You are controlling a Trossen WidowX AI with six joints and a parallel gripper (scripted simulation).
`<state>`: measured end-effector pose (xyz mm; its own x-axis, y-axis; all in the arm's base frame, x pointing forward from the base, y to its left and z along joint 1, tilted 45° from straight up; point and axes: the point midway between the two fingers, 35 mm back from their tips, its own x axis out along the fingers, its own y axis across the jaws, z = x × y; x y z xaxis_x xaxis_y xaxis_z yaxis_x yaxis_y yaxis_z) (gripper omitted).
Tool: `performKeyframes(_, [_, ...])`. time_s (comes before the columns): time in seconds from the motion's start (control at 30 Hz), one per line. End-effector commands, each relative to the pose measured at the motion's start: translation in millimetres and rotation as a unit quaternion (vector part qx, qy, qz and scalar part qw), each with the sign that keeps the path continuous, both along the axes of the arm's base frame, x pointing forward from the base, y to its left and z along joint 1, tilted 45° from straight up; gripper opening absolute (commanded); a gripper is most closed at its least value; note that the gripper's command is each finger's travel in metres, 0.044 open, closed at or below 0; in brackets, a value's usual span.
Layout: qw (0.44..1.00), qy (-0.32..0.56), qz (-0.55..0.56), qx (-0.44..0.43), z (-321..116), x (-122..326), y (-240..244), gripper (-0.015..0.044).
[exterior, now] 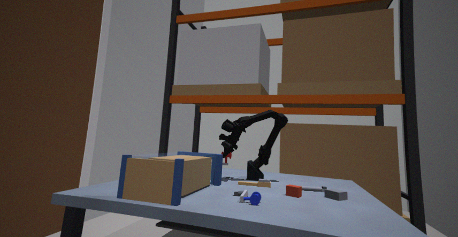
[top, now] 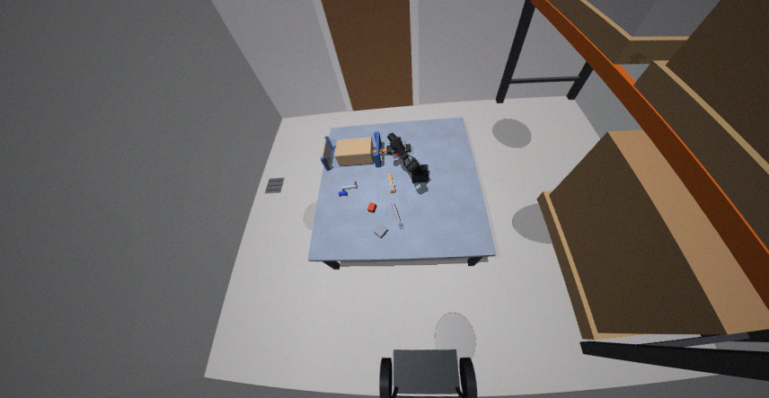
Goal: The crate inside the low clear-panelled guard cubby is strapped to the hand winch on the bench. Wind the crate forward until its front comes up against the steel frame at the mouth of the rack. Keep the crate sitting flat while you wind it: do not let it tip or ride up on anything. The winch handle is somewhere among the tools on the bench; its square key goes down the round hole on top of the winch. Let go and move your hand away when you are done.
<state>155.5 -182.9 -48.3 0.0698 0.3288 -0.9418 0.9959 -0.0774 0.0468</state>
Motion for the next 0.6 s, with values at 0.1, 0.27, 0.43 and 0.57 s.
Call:
performKeyframes(0.1, [1.000,0.020,-0.002,0.001,-5.1,-23.1,0.3,0.0000])
performKeyframes(0.27, [1.000,0.020,-0.002,0.001,-7.1,-30.2,-1.2,0.0000])
performKeyframes(0.43, [1.000,0.020,-0.002,0.001,-9.8,-37.8,-3.4,0.0000])
performKeyframes(0.57, [1.000,0.020,-0.002,0.000,-12.1,-43.4,-5.3,0.0000])
